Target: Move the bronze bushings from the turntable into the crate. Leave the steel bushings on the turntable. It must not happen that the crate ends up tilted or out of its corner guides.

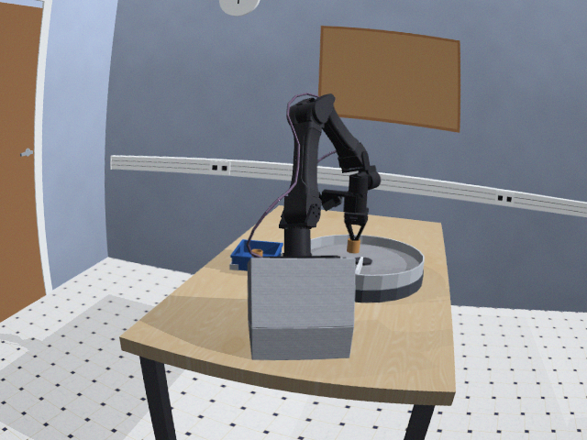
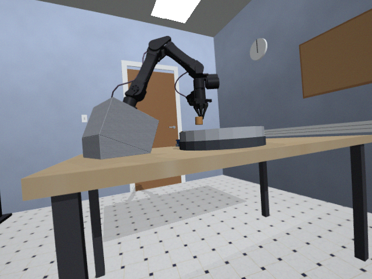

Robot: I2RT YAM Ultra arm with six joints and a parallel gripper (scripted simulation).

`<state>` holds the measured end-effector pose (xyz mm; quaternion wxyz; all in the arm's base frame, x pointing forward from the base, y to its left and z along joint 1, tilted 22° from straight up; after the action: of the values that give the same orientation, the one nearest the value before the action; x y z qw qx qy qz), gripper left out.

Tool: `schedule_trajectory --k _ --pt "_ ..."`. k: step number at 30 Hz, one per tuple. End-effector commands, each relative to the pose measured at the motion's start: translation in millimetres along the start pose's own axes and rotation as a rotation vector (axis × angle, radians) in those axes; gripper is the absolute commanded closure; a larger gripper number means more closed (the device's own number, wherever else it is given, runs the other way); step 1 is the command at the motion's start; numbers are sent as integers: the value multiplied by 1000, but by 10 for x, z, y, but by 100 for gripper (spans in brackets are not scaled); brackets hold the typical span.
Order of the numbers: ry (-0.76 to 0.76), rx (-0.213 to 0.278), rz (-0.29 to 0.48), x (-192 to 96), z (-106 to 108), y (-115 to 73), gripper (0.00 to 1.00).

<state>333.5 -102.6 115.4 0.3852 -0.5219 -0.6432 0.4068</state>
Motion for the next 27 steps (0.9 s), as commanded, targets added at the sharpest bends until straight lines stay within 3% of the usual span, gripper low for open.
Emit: schedule_trajectory --k 1,11,21,27 --pt "6 -31 6 -44 -57 -152 100" --pt "14 -32 6 -17 -70 -157 100" --pt "8 10 -3 308 -53 -62 100" --pt "5 -3 1 494 -174 -91 100"
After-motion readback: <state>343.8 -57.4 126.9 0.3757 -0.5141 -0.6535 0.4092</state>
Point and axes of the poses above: the point where the finger pads meet when closed, its own y axis out along the fingers, its own z axis across the jaws, x = y × z, the point moved 4 cm from there along -y, back along the fingers, and after that the axes turned 8 degrees about -y, right-handed, at the moved point
